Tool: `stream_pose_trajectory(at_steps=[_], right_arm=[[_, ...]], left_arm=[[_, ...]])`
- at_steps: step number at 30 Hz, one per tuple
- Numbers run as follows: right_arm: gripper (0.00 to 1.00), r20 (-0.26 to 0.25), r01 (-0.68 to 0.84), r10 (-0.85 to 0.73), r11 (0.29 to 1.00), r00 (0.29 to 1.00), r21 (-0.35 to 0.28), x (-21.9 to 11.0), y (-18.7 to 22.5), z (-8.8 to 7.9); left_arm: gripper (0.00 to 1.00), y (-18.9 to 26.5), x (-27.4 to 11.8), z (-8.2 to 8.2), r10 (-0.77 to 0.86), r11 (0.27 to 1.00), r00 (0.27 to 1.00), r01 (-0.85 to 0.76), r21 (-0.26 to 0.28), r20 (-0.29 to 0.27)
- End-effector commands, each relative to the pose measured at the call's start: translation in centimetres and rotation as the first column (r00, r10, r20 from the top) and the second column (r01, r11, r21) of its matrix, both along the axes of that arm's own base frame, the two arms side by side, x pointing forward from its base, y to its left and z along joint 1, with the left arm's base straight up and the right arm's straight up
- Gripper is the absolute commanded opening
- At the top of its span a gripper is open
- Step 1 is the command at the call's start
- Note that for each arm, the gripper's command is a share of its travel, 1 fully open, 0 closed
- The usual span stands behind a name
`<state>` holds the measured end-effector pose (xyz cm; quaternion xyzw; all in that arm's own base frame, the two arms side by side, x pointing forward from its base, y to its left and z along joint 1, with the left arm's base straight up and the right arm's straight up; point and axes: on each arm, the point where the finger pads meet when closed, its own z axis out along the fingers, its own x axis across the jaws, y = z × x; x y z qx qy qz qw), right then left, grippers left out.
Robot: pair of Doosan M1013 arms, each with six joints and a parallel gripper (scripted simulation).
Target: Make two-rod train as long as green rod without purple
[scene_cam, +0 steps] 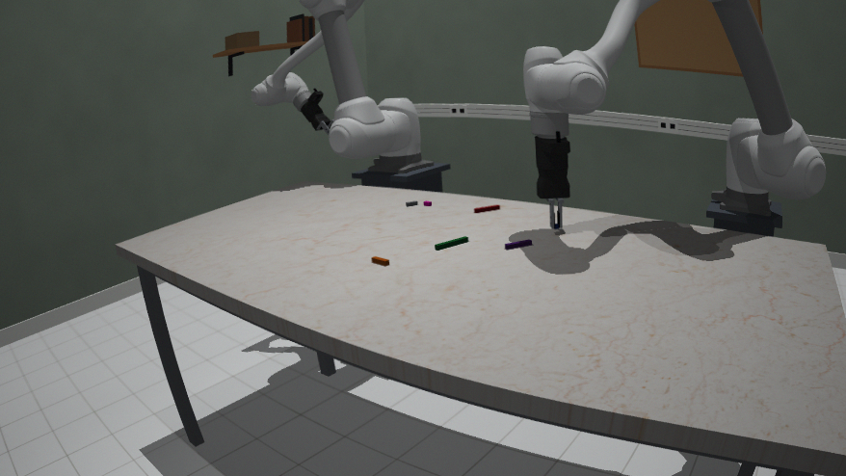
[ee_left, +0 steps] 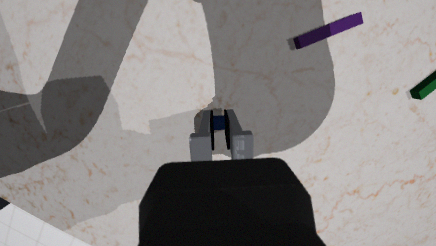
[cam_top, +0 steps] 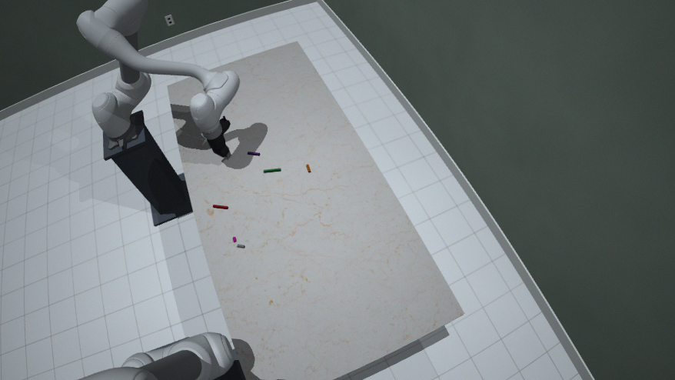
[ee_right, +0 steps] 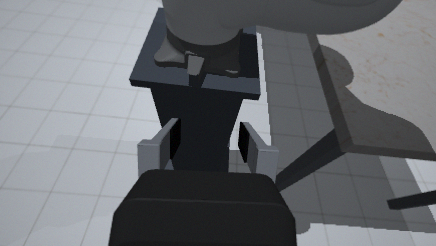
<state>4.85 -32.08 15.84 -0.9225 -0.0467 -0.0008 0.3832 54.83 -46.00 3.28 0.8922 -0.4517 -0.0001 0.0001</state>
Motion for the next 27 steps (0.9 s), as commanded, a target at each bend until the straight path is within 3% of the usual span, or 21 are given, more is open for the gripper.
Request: stream_pose_trajectory(at_steps=[1,27], right_arm=[[1.0,0.0,0.0,0.0,1.0,1.0,-0.001,0.01,-0.03,0.04],[1.0,0.0,0.0,0.0,1.0,1.0,-0.001,0.01,-0.03,0.04]], left_arm=[[0.24,-0.03,0.05,0.1,0.0,1.0,1.0,0.0,-0.001,0.001],[0.24,-0.03,0.05,-0.15,0.0,1.0,1.0,0.0,-0.001,0.001]])
